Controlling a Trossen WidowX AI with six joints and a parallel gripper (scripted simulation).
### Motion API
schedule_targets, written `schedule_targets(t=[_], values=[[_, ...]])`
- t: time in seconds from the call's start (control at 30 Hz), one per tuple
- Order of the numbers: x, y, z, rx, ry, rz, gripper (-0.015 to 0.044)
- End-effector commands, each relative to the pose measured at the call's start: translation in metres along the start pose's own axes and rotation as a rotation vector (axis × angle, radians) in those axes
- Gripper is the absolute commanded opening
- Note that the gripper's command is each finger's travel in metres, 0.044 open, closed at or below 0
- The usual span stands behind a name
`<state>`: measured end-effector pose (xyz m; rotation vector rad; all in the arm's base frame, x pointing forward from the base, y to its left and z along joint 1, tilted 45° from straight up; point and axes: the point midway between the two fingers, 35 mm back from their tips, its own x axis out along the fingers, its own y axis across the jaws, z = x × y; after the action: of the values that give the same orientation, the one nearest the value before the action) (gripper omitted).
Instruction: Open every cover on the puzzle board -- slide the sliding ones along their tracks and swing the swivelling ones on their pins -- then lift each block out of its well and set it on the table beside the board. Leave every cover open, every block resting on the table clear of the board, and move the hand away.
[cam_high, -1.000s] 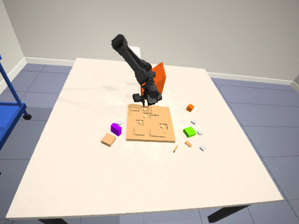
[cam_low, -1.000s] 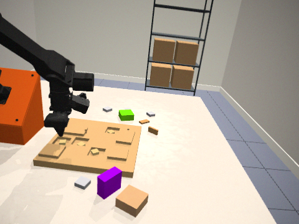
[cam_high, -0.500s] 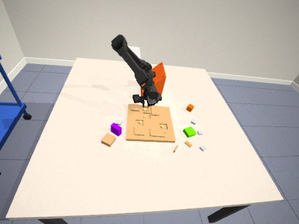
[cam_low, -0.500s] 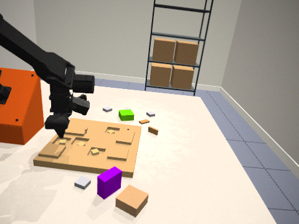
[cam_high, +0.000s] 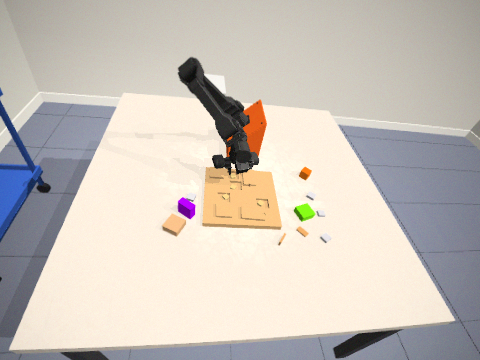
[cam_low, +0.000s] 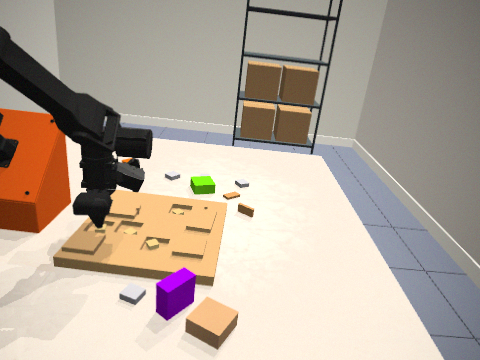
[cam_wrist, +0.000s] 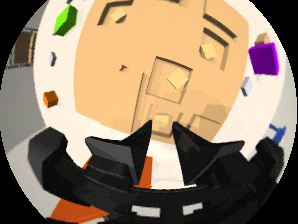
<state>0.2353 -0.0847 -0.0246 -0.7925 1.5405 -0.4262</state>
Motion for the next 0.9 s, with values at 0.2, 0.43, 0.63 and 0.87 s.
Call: schedule_targets(t=[0.2, 0.43, 0.63, 0.87], values=[[0.004, 0.0, -0.001, -0.008, 0.003, -0.003, 0.0144], [0.011, 0.0, -0.001, -0.008, 0.003, -0.004, 0.0144], [0.012, 0.0, -0.001, -0.001, 0.001, -0.001, 0.0137], [0.012, 0.0, -0.001, -0.001, 0.001, -0.001, 0.009]])
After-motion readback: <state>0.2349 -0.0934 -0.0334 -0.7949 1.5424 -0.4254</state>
